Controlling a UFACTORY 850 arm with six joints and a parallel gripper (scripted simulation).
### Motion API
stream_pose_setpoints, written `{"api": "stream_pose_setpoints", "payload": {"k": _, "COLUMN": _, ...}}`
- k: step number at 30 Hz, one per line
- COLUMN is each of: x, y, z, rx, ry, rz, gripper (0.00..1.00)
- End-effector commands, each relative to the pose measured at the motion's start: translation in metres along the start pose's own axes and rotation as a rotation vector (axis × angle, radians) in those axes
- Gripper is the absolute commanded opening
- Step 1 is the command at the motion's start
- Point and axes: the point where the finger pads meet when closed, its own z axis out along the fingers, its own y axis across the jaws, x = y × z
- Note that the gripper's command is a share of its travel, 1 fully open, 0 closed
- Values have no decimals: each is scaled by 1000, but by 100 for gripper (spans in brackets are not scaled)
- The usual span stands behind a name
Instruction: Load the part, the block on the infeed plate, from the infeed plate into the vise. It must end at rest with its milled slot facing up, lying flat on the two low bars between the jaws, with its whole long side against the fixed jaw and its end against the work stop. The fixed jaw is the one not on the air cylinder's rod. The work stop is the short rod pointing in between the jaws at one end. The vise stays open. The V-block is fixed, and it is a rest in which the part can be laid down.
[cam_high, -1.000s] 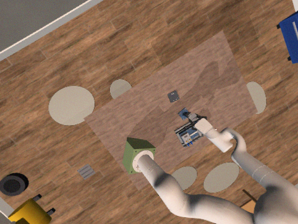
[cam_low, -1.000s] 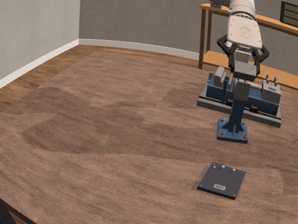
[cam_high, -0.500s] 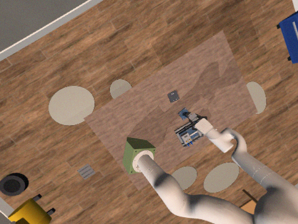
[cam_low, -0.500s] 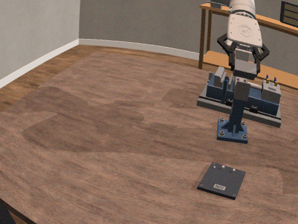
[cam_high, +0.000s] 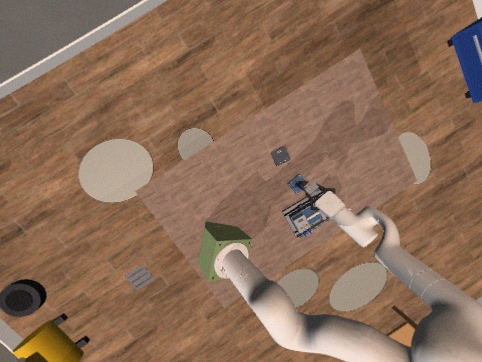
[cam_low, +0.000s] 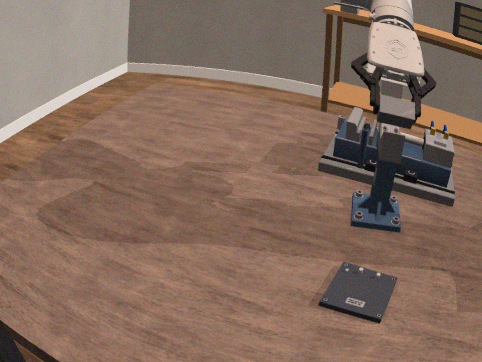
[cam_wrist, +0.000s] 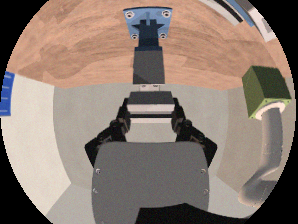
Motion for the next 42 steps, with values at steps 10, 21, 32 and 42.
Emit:
{"api": "stream_pose_setpoints", "payload": {"k": 10, "x": 0, "y": -1, "z": 0, "rx": 1, "ry": 0, "rz": -1, "gripper": 0}}
{"api": "stream_pose_setpoints", "payload": {"k": 21, "x": 0, "y": -1, "z": 0, "rx": 1, "ry": 9, "rz": -1, "gripper": 0}}
{"api": "stream_pose_setpoints", "payload": {"k": 32, "x": -1, "y": 0, "z": 0, "rx": 1, "ry": 82, "rz": -1, "gripper": 0}}
{"api": "stream_pose_setpoints", "payload": {"k": 42, "x": -2, "y": 0, "z": 0, "rx": 1, "ry": 193, "rz": -1, "gripper": 0}}
